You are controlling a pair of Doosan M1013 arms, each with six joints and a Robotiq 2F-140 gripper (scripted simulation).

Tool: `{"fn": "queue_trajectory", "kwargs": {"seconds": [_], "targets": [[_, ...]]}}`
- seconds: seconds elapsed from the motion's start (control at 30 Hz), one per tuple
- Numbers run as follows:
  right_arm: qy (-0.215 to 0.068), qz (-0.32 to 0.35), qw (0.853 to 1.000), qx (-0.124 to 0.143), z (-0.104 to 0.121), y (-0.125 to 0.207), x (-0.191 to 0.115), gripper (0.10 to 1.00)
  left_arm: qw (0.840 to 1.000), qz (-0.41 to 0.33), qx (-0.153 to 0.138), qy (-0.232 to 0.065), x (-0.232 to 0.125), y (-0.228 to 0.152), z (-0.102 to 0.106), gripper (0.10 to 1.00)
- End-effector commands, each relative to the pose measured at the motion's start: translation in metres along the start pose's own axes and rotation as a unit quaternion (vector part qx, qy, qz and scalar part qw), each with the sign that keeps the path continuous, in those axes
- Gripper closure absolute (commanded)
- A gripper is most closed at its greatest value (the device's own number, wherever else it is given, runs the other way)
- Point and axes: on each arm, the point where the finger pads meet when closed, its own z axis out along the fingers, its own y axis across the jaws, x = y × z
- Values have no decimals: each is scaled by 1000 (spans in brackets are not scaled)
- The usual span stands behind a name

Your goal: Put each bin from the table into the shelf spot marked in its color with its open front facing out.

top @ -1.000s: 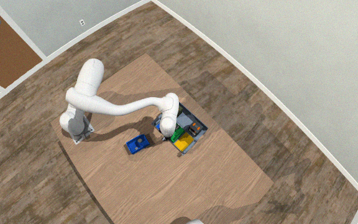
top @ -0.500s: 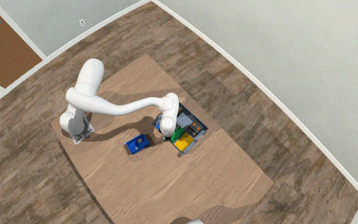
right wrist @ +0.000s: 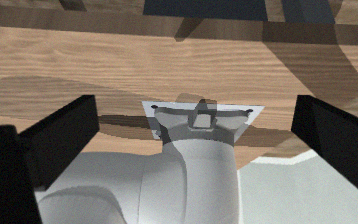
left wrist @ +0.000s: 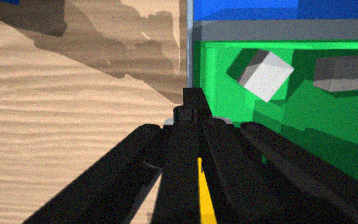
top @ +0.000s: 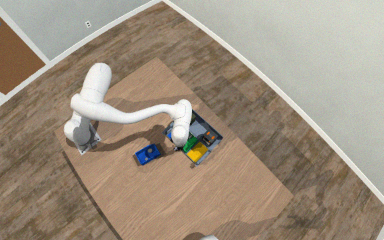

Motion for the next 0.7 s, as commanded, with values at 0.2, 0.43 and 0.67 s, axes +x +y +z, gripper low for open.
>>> {"fn": "queue_trajectory", "kwargs": {"seconds": [0.2, 0.43, 0.67], "targets": [[1, 0, 1000, 0, 0, 0, 0, 98, 1000, 0, -1, -1, 0, -3, -4, 999], [1, 0, 1000, 0, 0, 0, 0, 98, 1000, 0, -1, -1, 0, -10, -11, 999], [1, 0, 1000, 0, 0, 0, 0, 98, 1000, 0, -1, -1, 0, -16, -18, 999]]}}
